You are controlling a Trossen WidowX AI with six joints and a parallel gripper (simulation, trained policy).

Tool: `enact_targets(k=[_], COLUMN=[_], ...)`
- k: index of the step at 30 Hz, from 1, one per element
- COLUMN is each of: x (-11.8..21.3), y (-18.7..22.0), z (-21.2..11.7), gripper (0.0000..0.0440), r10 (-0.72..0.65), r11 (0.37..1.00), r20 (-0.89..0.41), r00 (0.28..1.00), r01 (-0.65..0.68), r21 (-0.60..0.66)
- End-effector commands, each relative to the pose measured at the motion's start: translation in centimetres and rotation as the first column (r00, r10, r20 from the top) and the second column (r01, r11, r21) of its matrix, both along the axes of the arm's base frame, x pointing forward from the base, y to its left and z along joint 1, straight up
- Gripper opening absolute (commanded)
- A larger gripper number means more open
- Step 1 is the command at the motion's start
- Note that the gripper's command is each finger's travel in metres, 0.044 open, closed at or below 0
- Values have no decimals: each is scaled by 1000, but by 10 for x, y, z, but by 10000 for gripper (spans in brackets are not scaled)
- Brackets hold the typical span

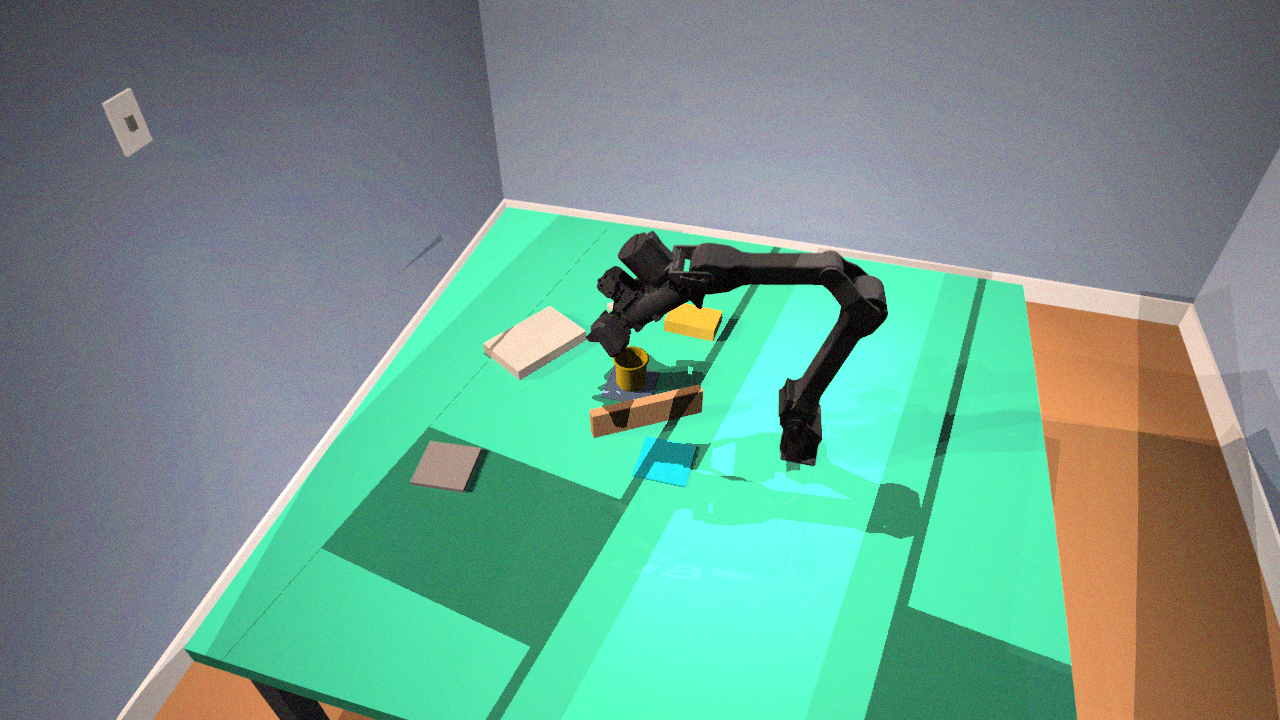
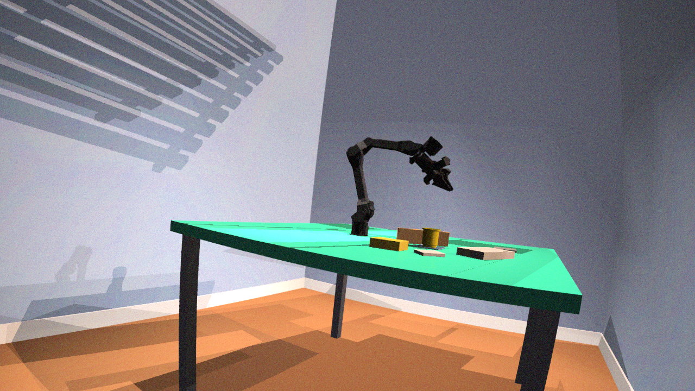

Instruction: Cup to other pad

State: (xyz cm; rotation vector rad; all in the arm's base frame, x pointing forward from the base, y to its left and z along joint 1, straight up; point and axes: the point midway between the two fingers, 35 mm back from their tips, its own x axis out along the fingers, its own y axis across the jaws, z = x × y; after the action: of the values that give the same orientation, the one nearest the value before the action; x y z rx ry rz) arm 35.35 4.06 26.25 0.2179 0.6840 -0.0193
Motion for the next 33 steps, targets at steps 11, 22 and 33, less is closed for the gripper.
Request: enact_targets(k=[11,22,33], x=[2,0,-2], y=[1,-5,-22], z=[-21,-39,-60], gripper=[130,130,122], r10=[-17,-26,-30], r11=[1000,998,991], r20=[-212,-375,-522], r00=[977,927,852], r01=[12,0,-42], r21=[-23,-69,-126])
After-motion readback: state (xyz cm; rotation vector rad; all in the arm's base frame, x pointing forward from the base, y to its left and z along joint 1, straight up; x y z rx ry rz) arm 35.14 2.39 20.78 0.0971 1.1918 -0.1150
